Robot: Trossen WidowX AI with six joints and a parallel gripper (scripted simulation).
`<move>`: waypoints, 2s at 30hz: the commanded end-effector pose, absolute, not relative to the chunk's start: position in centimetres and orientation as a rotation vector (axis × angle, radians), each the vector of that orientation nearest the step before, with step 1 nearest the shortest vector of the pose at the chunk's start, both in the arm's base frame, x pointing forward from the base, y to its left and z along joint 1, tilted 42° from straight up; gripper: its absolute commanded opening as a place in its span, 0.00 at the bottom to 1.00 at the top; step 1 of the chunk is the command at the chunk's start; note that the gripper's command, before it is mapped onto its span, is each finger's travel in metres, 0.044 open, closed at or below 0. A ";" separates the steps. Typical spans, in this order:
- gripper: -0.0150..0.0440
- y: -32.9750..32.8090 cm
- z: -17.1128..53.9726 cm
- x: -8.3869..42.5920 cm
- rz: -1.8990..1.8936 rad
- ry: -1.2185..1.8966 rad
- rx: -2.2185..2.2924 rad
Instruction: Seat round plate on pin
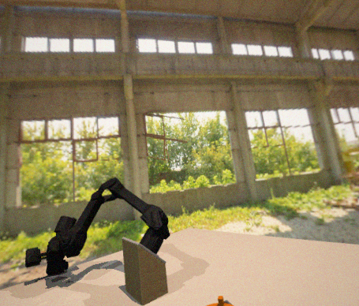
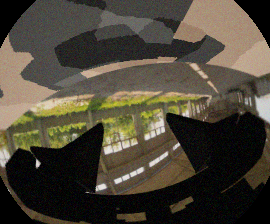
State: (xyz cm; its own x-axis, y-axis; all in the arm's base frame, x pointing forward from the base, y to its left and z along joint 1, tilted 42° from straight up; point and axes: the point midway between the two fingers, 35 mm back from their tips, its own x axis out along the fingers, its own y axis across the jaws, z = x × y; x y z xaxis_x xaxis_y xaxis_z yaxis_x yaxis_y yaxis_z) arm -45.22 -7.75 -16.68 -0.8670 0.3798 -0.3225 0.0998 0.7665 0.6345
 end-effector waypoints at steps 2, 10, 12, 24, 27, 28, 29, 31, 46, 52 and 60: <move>0.84 -8.6 -15.7 -45.9 0.860 2.560 0.356; 0.49 -20.3 -16.0 -42.0 1.383 2.324 -0.231; 0.40 -24.3 -15.8 -39.8 1.584 2.209 -0.437; 0.25 -40.3 -14.5 -20.4 2.487 1.232 -1.630; 0.25 -41.4 -14.2 -16.5 2.598 1.012 -1.808; 0.25 -41.8 -13.9 -13.8 2.663 0.854 -1.923; 0.25 -42.1 -13.6 -11.2 2.722 0.687 -2.036; 0.25 -42.1 -13.2 -7.0 2.795 0.412 -2.203; 0.25 -30.3 -8.4 16.6 2.449 -2.122 -2.889; 0.25 -22.2 -5.7 21.8 1.628 -3.167 -2.831; 0.25 -9.3 -0.5 24.7 -0.255 -4.102 -2.265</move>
State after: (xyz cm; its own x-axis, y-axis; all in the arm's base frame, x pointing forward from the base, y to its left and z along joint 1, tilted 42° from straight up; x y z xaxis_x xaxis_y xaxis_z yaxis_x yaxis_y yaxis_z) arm 25.05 -13.21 -1.73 0.2636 0.3849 -0.8845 0.5216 0.7145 0.4663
